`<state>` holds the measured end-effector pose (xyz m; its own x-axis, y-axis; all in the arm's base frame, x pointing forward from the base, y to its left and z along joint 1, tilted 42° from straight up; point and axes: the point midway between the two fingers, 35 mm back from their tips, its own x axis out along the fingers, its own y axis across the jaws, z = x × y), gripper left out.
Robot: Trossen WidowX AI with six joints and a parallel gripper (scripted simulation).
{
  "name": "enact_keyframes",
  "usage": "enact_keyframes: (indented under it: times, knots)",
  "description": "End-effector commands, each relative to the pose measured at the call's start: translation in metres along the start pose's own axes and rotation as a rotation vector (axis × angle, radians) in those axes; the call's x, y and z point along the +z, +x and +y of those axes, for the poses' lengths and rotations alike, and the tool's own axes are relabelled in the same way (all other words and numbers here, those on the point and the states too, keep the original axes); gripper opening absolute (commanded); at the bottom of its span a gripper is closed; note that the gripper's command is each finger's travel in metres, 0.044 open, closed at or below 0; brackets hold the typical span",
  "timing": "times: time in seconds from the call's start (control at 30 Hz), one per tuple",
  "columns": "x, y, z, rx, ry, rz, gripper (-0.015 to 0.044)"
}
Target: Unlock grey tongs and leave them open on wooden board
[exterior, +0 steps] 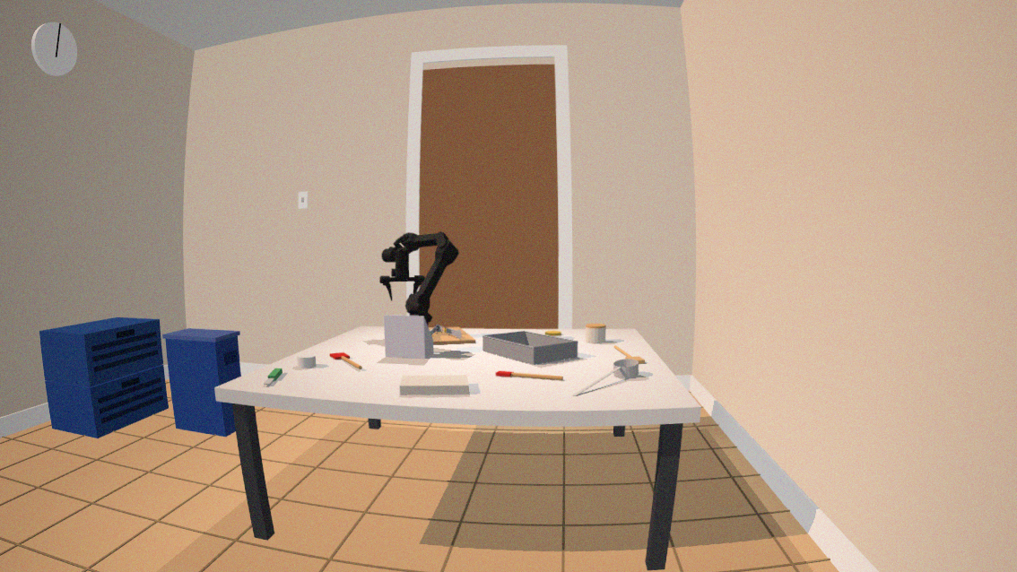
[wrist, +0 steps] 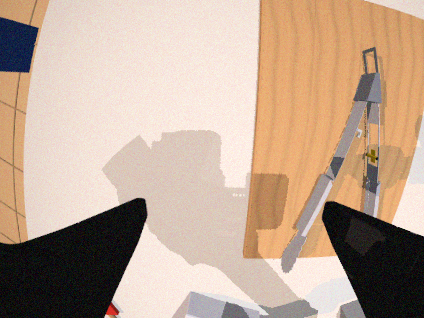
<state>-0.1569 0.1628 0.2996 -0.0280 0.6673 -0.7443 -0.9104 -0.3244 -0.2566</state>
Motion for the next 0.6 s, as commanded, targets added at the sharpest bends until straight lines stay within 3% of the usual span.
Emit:
enact_keyframes:
  times: [0.0, 0.57]
  knots:
    - [0.001, -0.021, -0.002, 0.04, -0.016, -0.044, 0.044]
    - [0.001, -0.032, -0.005, 0.067, -0.032, -0.062, 0.044]
